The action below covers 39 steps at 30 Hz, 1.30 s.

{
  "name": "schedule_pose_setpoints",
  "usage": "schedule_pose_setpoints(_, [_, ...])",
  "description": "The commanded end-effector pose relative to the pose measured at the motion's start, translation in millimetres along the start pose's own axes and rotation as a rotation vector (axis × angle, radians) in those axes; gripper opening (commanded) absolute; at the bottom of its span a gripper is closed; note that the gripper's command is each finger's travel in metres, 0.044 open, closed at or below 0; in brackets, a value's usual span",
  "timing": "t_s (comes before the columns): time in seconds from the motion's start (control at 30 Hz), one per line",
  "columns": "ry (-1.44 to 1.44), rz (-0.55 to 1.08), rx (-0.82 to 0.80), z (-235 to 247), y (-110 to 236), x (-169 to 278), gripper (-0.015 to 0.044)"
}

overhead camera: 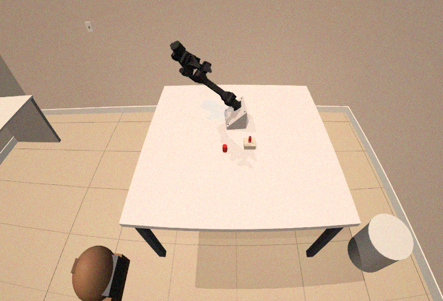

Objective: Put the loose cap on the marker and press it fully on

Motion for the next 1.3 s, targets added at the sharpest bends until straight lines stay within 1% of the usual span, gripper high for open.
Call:
schedule_pose_setpoints(0.0, [0.013,-0.009,0.004,-1,-2,-1,0.0374])
schedule_pose_setpoints(0.07, [0.114,-0.075,0.039,-6,-22,-12,0.0321])
schedule_pose_setpoints(0.17, [0.345,-0.212,0.145,-22,-62,-39,0.0247])
schedule_pose_setpoints(0.2, [0.422,-0.251,0.188,-27,-74,-49,0.0247])
schedule_pose_setpoints(0.3, [0.576,-0.322,0.29,-40,-97,-72,0.0247])
schedule_pose_setpoints(0.43, [0.802,-0.397,0.468,-62,-125,-107,0.0247])
schedule_pose_setpoints(0.67, [1.121,-0.429,0.789,-99,-156,-163,0.0247])
schedule_pose_setpoints(0.83, [1.324,-0.382,1.042,-128,-168,-203,0.0247])
schedule_pose_setpoints(0.97, [1.473,-0.293,1.26,-154,-172,-235,0.0247])
schedule_pose_setpoints(1.13, [1.632,-0.112,1.532,-188,-171,-273,0.0247])
schedule_pose_setpoints(1.27, [1.732,0.095,1.739,-215,-164,-301,0.0247])
Point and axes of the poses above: the point midway between the two fingers, 35 mm back from their tips, its own y axis back along the fingers, its own z axis across the jaws, x = y × z, the point moved 3 cm from there along y, back along the fingers, and after that the axes turned 8 degrees about -y, right-handed, at the moved point
